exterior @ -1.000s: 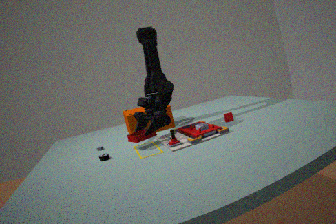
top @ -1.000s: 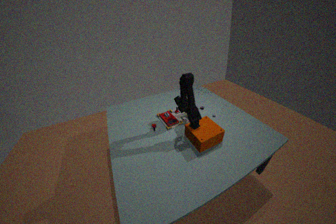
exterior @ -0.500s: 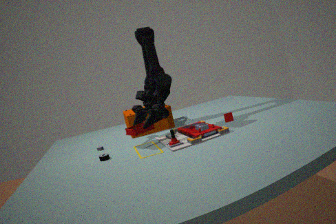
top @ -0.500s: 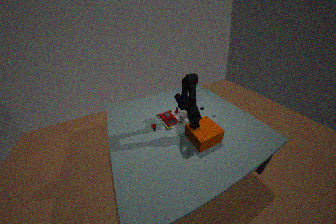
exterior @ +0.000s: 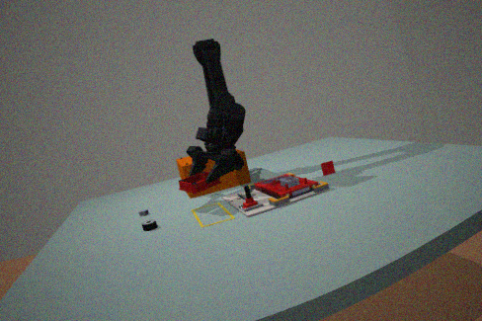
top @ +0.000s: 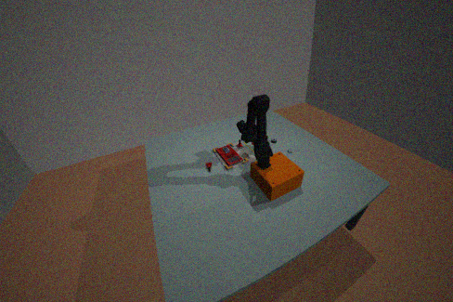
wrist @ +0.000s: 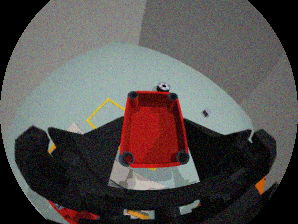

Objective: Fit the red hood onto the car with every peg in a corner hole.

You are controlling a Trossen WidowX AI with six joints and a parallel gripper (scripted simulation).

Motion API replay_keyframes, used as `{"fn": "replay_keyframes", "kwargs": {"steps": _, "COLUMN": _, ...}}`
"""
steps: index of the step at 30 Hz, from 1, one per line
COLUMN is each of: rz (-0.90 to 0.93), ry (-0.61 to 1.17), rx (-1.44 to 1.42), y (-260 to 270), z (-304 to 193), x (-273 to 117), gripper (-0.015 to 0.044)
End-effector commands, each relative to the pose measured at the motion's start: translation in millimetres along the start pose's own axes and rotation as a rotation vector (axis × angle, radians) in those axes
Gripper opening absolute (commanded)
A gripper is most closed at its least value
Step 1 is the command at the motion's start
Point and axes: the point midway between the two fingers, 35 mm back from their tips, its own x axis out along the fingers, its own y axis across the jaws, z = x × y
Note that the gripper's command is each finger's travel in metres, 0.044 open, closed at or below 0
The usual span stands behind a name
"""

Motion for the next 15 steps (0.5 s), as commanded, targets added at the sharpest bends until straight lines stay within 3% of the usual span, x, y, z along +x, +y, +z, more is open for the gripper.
{"fn": "replay_keyframes", "kwargs": {"steps": 1, "rz": 0.003, "ry": 0.002, "rx": -0.087, "y": 0.4, "z": -0.7, "x": 0.3, "gripper": 0.0}}
{"fn": "replay_keyframes", "kwargs": {"steps": 15, "rz": 0.004, "ry": 0.001, "rx": -0.437, "y": 0.4, "z": -1.0, "x": 0.5, "gripper": 0.0}}
